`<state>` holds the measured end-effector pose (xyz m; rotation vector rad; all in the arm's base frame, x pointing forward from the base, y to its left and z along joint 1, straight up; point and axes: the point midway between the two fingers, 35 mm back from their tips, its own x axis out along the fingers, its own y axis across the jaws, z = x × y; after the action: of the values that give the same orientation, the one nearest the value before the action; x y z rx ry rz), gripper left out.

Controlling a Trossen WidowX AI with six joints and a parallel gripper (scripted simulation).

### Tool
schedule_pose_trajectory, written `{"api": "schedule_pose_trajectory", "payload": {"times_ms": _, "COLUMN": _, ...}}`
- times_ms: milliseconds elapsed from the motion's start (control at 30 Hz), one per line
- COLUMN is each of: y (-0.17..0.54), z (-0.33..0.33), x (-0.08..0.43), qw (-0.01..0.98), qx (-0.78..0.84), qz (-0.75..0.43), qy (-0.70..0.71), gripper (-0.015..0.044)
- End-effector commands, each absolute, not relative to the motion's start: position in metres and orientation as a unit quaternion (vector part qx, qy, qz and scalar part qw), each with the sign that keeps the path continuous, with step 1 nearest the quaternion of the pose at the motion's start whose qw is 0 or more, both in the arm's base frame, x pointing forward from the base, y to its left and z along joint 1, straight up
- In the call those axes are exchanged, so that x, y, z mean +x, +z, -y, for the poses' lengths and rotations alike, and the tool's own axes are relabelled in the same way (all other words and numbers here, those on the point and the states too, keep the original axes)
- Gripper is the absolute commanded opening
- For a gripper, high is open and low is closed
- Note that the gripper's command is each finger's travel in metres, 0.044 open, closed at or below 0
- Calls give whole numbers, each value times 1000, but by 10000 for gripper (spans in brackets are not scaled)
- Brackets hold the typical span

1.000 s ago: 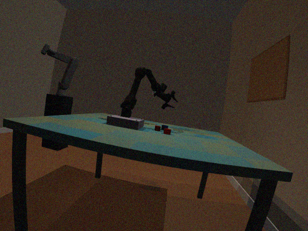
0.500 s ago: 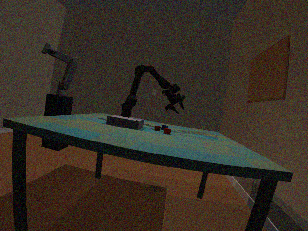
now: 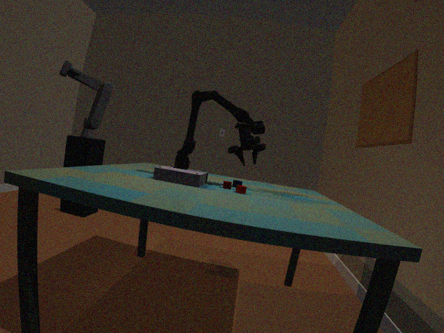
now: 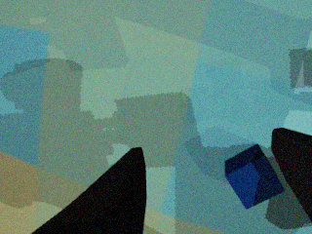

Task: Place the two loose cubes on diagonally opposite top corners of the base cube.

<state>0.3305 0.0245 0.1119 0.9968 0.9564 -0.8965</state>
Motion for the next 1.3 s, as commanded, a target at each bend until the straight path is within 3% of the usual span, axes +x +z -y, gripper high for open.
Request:
{"api": "schedule_pose_trajectory", "payload": {"times_ms": 0, "y": 108, "z": 2, "x": 302, "qw": 644, "qx": 433, "qz": -473, "qy": -417, "gripper": 265}}
{"api": "schedule_pose_trajectory", "payload": {"times_ms": 267, "y": 110, "z": 36, "x": 248, "qw": 568, "qx": 439, "qz": -548, "qy": -430, "gripper": 265}}
{"api": "schedule_pose_trajectory", "payload": {"times_ms": 467, "y": 109, "z": 36, "x": 247, "qw": 566, "qx": 440, "qz": -549, "qy": -430, "gripper": 265}}
{"api": "schedule_pose_trajectory", "payload": {"times_ms": 733, "y": 49, "z": 37, "x": 249, "qw": 566, "qx": 439, "qz": -549, "qy": -430, "gripper": 265}}
{"api": "schedule_pose_trajectory", "payload": {"times_ms": 1267, "y": 27, "z": 37, "x": 249, "qw": 566, "qx": 439, "qz": -549, "qy": -430, "gripper": 265}}
